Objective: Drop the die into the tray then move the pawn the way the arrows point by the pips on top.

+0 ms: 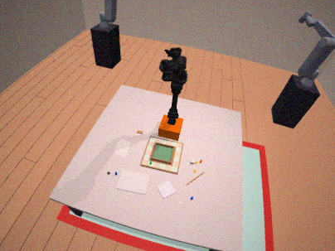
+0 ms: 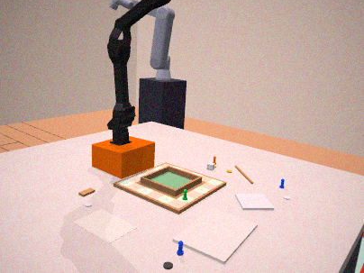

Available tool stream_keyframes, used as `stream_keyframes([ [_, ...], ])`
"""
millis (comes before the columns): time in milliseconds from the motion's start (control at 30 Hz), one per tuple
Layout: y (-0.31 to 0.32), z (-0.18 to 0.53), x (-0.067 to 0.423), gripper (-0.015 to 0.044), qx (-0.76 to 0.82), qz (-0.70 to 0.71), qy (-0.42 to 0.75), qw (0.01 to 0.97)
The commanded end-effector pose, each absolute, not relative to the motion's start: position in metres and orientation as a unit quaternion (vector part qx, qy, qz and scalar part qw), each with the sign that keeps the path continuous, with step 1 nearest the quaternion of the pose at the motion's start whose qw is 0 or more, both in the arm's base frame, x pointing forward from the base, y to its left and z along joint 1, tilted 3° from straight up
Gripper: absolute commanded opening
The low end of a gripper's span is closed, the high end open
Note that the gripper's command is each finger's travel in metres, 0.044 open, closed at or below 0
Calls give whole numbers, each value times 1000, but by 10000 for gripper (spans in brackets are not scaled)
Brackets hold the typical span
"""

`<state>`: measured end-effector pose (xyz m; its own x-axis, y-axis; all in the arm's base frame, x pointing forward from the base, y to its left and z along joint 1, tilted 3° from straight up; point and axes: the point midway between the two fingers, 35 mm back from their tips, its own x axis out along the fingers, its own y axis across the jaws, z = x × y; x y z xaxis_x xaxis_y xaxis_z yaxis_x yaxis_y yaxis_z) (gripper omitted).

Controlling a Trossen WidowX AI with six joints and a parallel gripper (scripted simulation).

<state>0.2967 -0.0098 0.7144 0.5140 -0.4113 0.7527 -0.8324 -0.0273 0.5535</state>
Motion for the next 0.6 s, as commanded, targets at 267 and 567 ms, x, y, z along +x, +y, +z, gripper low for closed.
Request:
stream_keyframes([
  [267, 73, 629, 401, 275, 639, 138, -288, 699],
  [567, 146, 536, 451, 275, 571, 116, -124, 803],
])
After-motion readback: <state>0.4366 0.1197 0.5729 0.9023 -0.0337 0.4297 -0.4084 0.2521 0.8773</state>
